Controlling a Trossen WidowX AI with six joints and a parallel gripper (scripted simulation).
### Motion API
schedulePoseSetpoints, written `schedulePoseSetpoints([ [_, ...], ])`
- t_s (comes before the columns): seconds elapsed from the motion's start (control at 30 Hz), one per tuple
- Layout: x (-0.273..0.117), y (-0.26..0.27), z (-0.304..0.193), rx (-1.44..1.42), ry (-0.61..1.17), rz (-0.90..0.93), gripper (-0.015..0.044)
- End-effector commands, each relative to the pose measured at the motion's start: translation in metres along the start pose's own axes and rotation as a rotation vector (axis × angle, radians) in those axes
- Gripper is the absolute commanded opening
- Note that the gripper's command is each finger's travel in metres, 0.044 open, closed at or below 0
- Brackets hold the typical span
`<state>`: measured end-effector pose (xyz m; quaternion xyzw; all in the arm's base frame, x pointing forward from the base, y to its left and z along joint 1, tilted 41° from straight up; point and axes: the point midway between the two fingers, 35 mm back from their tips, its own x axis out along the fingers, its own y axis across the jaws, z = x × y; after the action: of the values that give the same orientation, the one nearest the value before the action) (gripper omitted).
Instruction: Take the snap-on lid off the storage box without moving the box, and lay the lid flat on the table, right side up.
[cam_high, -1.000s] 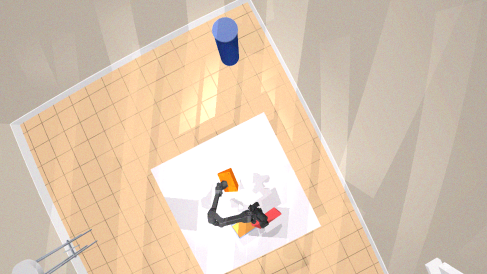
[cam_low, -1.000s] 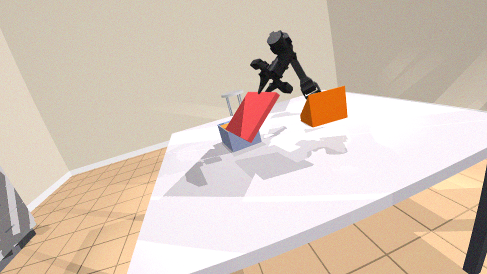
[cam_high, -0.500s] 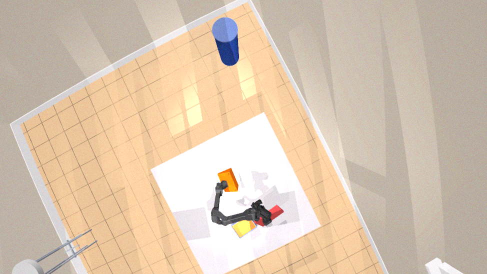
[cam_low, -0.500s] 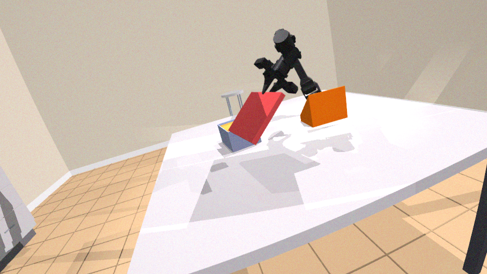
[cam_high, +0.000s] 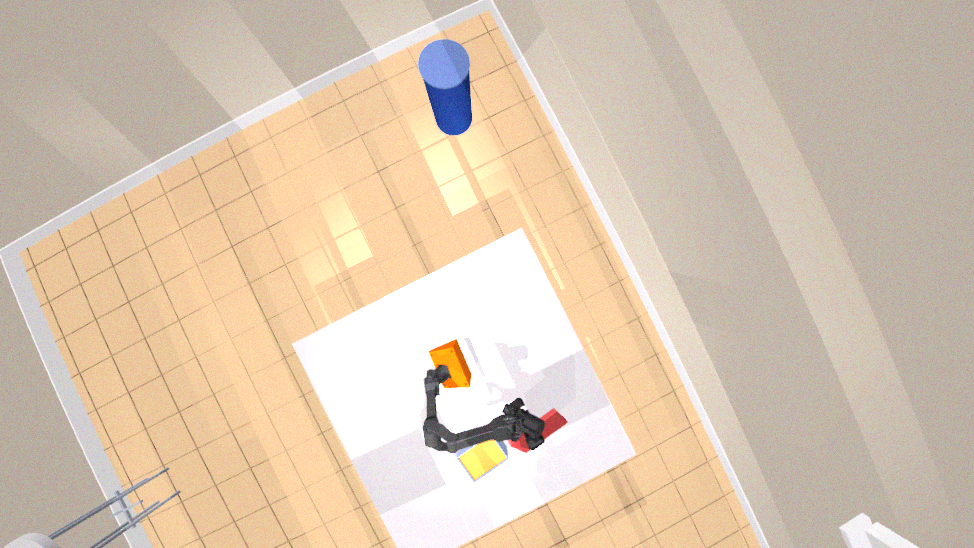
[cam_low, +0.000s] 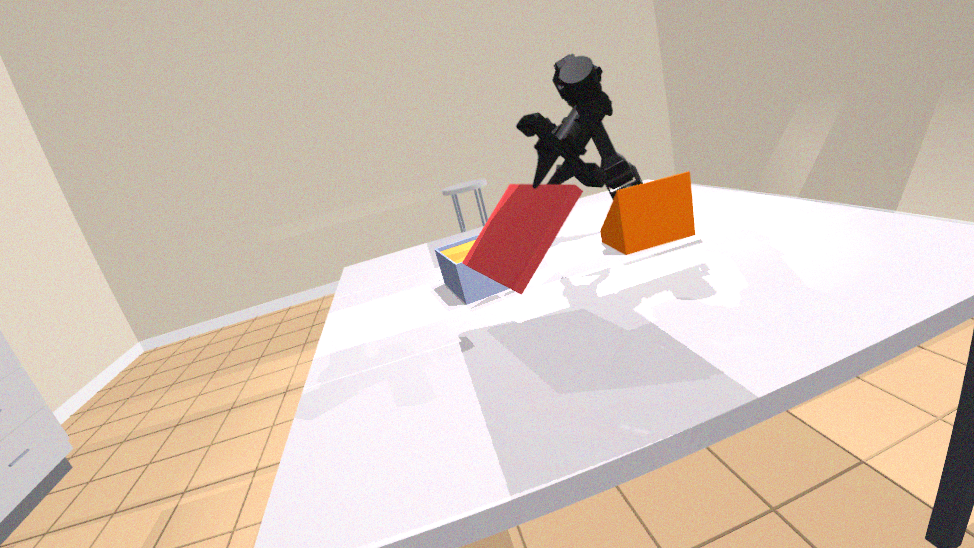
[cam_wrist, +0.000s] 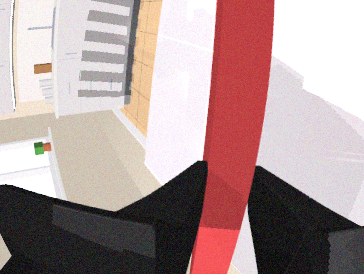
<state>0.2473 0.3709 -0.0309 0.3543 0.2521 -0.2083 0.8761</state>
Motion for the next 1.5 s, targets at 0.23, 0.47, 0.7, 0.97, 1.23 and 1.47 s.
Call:
schedulePoseSetpoints([
  [0.23, -0.002, -0.002, -0.023, 0.002, -0.004, 0.006, 0.0000],
  [0.47, -0.002, -0.003, -0.025, 0.002, -0.004, 0.006, 0.0000],
  [0.7, 0.003, -0.008, -0.022, 0.002, -0.004, 0.006, 0.0000],
  [0.97, 0.007, -0.013, -0.022, 0.002, -0.004, 0.006, 0.0000],
  [1.23, 0.011, -0.018, -0.022, 0.001, -0.004, 0.006, 0.0000],
  [1.47, 0.015, -0.022, -0.022, 0.001, -0.005, 0.006, 0.0000],
])
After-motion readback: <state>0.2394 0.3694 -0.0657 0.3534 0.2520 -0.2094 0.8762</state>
